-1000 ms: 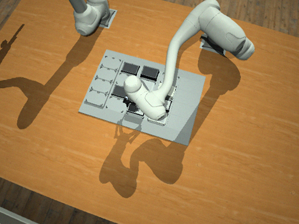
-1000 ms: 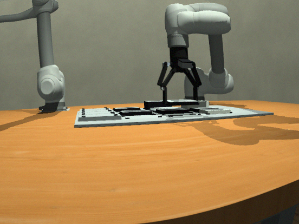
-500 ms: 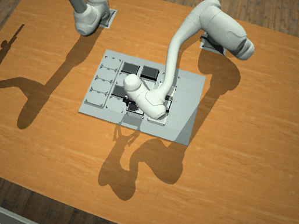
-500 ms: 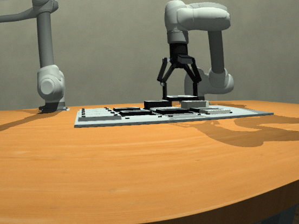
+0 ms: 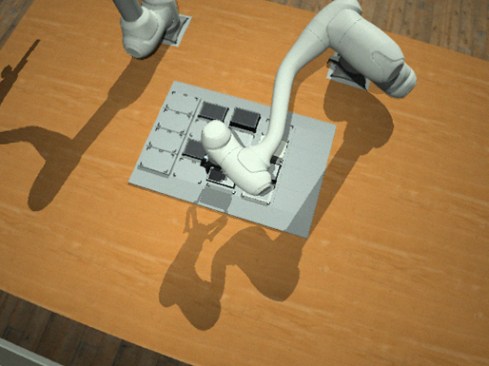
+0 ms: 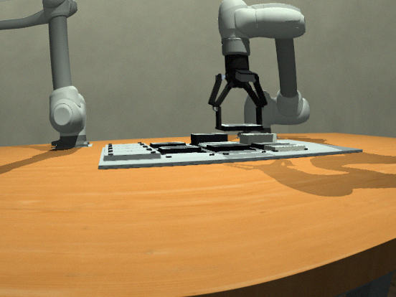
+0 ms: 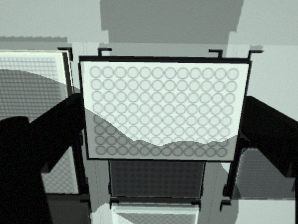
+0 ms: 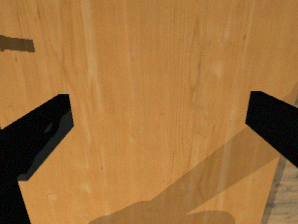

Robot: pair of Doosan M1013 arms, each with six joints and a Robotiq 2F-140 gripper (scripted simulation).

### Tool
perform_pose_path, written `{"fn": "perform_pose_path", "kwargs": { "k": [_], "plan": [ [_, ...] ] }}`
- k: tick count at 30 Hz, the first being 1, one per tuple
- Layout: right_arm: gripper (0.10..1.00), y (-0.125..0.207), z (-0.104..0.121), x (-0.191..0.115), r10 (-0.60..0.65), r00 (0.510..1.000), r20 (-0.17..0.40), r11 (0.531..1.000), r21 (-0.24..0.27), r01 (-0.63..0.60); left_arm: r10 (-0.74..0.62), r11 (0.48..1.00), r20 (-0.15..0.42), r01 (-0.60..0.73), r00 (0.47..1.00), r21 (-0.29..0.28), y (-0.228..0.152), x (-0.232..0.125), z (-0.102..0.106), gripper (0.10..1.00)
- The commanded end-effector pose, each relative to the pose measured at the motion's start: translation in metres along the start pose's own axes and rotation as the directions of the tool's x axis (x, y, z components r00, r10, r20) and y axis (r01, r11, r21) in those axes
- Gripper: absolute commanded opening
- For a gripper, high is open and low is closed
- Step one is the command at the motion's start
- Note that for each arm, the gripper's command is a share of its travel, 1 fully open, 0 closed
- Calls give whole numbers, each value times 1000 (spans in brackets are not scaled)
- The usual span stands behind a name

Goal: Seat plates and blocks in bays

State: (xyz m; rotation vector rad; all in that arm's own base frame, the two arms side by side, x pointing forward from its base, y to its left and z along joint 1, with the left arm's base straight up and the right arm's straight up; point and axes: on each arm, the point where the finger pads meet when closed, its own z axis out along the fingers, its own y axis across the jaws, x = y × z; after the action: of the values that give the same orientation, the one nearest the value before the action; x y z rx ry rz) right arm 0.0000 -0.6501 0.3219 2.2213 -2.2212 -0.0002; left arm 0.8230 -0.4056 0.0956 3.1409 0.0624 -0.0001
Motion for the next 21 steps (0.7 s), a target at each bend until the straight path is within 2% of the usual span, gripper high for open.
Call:
{"fn": "perform_pose_path", "kwargs": {
  "k": [1, 6, 21],
  "plan": [
    [1000, 0, -1, 0, 0, 1000, -1, 1000, 0, 0, 1, 1000, -2, -1, 1000, -1, 0, 1, -1, 99],
    [1000, 0, -1, 0, 0, 1000, -1, 1000, 0, 0, 1, 1000, -2, -1, 1000, -1, 0, 1, -1, 99],
    [1000, 0, -1, 0, 0, 1000, -1, 1000, 0, 0, 1, 1000, -2, -1, 1000, -1, 0, 1, 16, 99]
  ]
}}
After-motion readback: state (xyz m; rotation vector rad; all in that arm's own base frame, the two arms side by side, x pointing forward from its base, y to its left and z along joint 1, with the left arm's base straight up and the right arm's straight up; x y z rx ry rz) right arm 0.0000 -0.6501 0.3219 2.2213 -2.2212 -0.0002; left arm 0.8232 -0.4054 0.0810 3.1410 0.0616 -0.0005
